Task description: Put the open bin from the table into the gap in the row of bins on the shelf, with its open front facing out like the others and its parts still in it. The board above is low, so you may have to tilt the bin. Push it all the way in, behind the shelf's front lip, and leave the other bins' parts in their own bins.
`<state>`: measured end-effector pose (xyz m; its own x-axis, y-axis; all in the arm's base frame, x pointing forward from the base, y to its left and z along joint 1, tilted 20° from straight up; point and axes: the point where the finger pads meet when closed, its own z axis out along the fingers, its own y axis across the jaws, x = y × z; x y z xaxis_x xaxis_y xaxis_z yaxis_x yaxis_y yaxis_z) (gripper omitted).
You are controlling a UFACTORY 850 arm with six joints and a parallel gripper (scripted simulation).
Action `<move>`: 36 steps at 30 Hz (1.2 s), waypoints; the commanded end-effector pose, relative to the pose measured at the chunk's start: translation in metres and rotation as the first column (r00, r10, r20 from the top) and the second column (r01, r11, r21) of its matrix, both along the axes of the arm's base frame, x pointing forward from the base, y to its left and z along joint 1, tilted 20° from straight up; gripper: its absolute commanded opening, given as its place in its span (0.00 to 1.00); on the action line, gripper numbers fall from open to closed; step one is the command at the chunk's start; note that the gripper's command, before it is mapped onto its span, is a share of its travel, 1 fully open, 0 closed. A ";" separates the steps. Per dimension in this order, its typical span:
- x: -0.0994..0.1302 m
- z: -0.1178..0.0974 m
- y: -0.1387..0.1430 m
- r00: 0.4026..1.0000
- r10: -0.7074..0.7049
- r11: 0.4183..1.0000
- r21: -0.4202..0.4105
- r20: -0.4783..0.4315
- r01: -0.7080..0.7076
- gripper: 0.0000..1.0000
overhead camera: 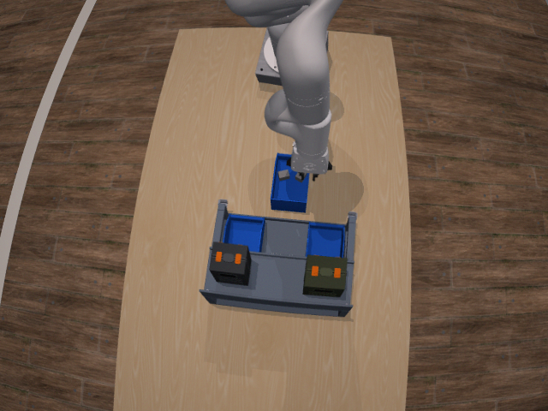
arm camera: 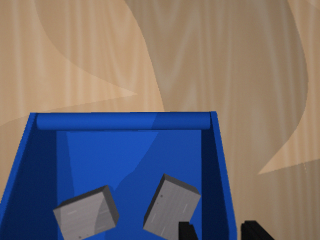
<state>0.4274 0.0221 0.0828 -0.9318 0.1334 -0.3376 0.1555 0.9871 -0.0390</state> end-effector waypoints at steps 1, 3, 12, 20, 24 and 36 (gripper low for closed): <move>0.000 0.000 0.000 1.000 0.000 1.000 0.000 0.001 0.000 0.29; 0.000 0.000 0.000 1.000 0.000 1.000 0.000 0.001 0.000 0.29; 0.000 0.000 0.000 1.000 0.000 1.000 0.000 0.001 0.000 0.29; 0.000 0.000 0.000 1.000 0.000 1.000 0.000 0.001 0.000 0.29; 0.000 0.000 0.000 1.000 0.000 1.000 0.000 0.001 0.000 0.29; -0.013 0.038 0.004 1.000 0.000 1.000 0.000 0.001 0.000 0.29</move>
<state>0.4182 0.0254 0.1111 -0.9292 0.1344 -0.3444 0.1527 0.9879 -0.0265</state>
